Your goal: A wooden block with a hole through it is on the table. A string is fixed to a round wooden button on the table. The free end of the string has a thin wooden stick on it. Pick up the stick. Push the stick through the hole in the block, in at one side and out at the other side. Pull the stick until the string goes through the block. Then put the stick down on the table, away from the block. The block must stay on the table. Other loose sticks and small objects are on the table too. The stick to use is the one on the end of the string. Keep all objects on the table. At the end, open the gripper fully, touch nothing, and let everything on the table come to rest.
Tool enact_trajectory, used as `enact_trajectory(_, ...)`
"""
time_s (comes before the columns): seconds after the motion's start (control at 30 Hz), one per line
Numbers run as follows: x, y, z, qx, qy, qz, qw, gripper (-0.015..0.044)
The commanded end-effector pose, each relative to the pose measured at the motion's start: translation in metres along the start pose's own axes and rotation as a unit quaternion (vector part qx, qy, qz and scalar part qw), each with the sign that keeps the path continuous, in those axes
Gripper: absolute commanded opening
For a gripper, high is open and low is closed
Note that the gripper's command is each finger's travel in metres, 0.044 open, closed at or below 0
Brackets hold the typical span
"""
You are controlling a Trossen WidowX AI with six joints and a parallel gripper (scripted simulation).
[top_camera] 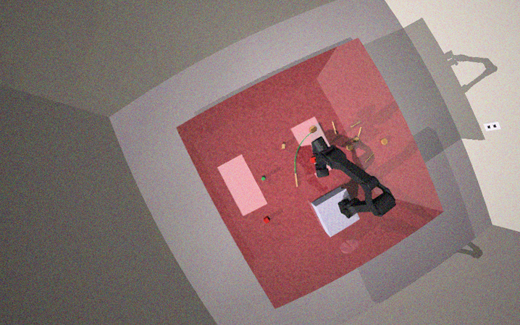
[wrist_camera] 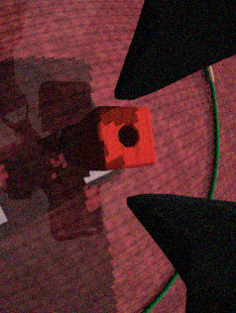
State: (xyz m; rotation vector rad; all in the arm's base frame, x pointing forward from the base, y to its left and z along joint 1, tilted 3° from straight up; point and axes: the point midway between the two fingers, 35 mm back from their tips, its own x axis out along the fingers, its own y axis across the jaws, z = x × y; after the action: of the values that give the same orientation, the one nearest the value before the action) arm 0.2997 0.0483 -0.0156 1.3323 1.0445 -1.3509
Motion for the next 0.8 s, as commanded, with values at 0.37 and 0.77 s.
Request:
enact_trajectory(0.37, 0.0128, -0.0050, 0.0014, -0.003, -0.002, -0.009, 1.000, 0.0244)
enact_trajectory(0.77, 0.0128, -0.0050, 0.0014, -0.003, -0.002, -0.009, 1.000, 0.0244)
